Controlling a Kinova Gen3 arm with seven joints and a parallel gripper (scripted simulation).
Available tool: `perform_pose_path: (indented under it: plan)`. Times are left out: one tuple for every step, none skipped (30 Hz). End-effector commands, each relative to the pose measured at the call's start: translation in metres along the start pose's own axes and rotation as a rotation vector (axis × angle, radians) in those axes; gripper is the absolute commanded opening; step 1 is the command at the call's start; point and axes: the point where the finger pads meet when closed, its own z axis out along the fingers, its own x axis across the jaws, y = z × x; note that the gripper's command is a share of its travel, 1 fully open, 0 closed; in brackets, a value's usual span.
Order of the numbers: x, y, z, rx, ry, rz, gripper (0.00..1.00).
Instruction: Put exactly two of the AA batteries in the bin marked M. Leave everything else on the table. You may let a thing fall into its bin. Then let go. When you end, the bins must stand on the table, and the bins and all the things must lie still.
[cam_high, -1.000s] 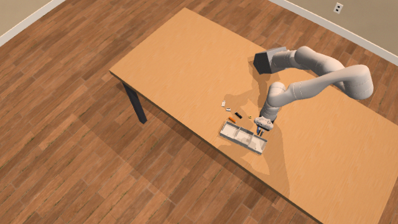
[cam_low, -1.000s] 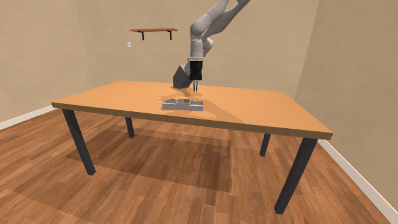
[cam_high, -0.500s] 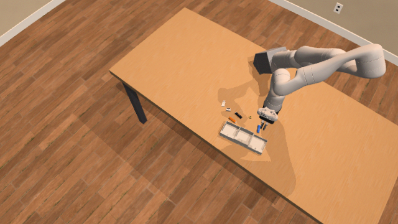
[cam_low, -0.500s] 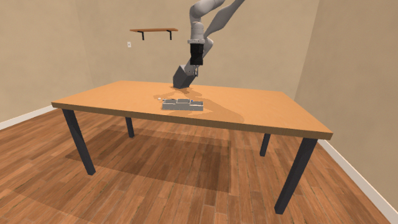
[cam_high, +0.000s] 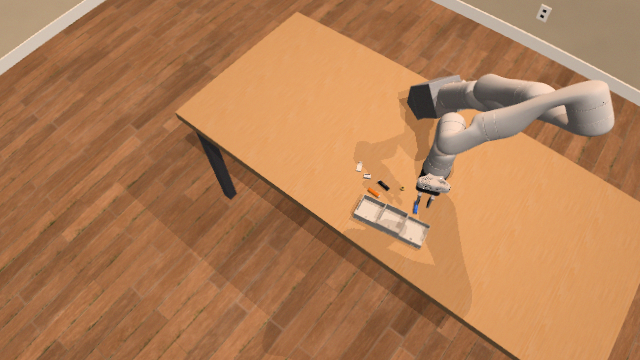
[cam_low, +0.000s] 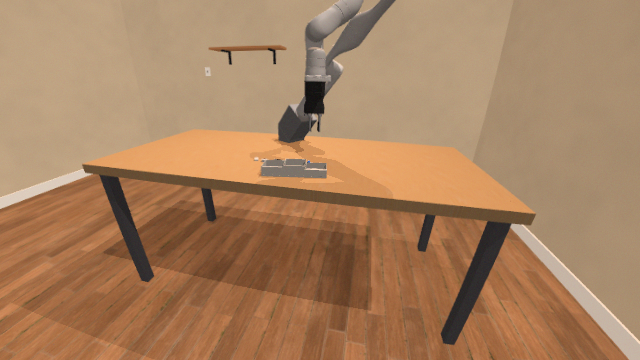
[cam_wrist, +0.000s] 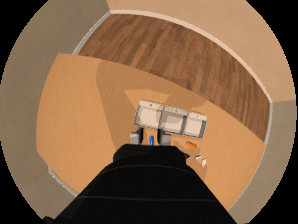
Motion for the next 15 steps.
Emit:
perform_pose_path:
  plan:
    - [0.006,0.017,0.023,0.018,-0.009,-0.075,0.6]
    - [0.006,0.022,0.029,0.018,-0.009,-0.075,0.6]
    - [0.006,0.027,0.036,0.018,-0.01,-0.075,0.6]
    - [0.005,0.032,0.043,0.019,-0.016,-0.075,0.6]
    - [0.003,0.036,0.049,0.021,-0.021,-0.075,0.6]
    - [0.004,0.041,0.056,0.021,-0.021,-0.075,0.6]
    - [0.004,0.046,0.063,0.021,-0.02,-0.075,0.6]
    - [0.005,0.051,0.069,0.022,-0.02,-0.075,0.6]
    - [0.005,0.055,0.076,0.022,-0.02,-0.074,0.6]
    - [0.006,0.06,0.083,0.022,-0.019,-0.074,0.6]
    - [0.007,0.067,0.089,0.022,-0.019,-0.074,0.6]
    - [0.008,0.07,0.089,0.022,-0.019,-0.074,0.6]
    - [0.009,0.071,0.089,0.022,-0.018,-0.074,0.6]
    - [0.009,0.071,0.089,0.022,-0.018,-0.074,0.6]
    - [0.009,0.071,0.089,0.022,-0.018,-0.074,0.6]
